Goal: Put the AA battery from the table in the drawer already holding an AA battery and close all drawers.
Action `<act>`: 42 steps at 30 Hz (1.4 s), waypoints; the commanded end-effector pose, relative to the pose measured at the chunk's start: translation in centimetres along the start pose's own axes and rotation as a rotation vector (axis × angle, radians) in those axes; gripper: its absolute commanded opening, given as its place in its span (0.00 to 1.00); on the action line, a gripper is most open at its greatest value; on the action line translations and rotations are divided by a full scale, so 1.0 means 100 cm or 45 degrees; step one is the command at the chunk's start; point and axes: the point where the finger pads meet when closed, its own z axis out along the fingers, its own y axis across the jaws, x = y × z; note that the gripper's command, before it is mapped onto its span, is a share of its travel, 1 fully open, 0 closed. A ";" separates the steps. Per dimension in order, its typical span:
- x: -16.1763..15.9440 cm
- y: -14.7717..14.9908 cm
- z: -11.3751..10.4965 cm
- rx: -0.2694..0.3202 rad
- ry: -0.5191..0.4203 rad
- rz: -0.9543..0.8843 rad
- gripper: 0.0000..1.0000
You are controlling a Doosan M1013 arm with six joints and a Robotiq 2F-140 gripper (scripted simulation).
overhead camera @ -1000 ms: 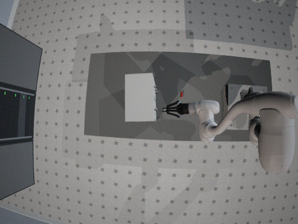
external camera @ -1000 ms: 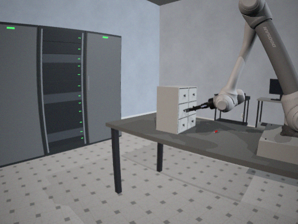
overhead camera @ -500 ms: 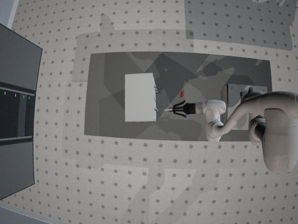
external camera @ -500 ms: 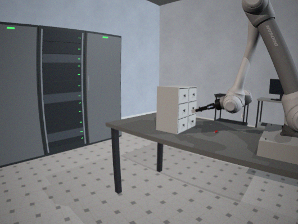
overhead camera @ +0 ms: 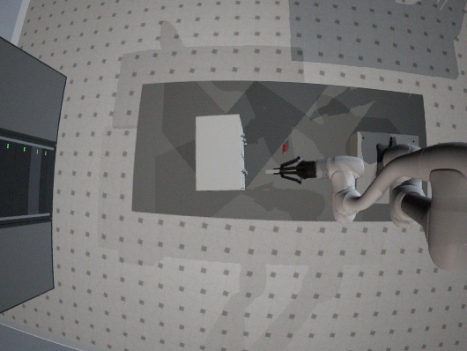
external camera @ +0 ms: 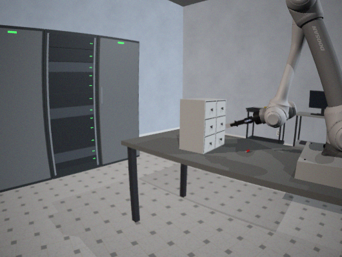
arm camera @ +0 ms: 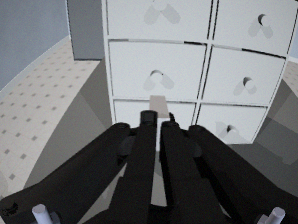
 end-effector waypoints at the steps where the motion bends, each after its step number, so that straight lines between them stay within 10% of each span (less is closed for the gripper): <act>1: 0.001 0.000 -0.003 0.000 0.000 0.000 0.00; 18: 0.003 0.000 -0.014 0.000 -0.047 0.000 0.00; 33: 0.020 0.000 -0.052 0.001 -0.499 0.001 0.00; 42: 0.022 -0.003 -0.059 0.012 -0.578 0.003 0.00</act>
